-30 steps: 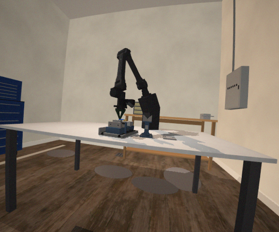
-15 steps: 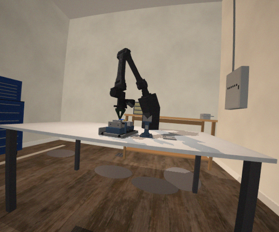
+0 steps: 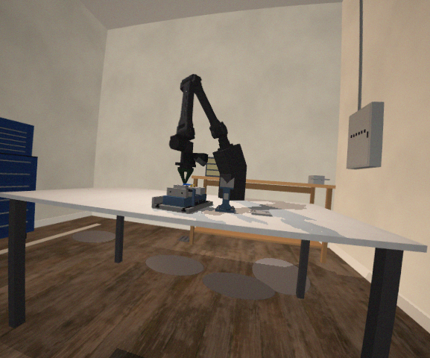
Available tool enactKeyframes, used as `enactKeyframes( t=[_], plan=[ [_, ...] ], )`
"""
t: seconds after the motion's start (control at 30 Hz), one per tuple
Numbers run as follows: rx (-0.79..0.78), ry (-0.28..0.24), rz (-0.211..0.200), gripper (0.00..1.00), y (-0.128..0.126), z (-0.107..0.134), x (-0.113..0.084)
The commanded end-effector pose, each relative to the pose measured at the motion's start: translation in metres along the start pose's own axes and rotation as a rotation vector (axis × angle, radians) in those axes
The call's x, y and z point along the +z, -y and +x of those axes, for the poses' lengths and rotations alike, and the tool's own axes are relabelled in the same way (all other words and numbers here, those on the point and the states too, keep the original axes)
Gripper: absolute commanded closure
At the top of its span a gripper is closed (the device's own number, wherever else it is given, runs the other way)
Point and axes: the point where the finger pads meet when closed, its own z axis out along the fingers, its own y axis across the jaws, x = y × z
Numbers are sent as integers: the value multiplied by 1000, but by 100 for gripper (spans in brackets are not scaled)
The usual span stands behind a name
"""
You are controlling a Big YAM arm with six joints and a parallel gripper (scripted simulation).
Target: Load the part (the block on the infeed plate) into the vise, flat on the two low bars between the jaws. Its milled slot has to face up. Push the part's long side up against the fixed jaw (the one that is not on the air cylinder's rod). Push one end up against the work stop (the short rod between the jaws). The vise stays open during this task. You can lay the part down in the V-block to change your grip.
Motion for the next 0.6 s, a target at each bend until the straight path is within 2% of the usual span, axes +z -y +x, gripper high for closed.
enactKeyframes(
  t=[0.0,0.57],
  plan=[
    [-1,-1,18,100,11,3,7],
    [0,-2,18,100,11,5,10]
  ],
)
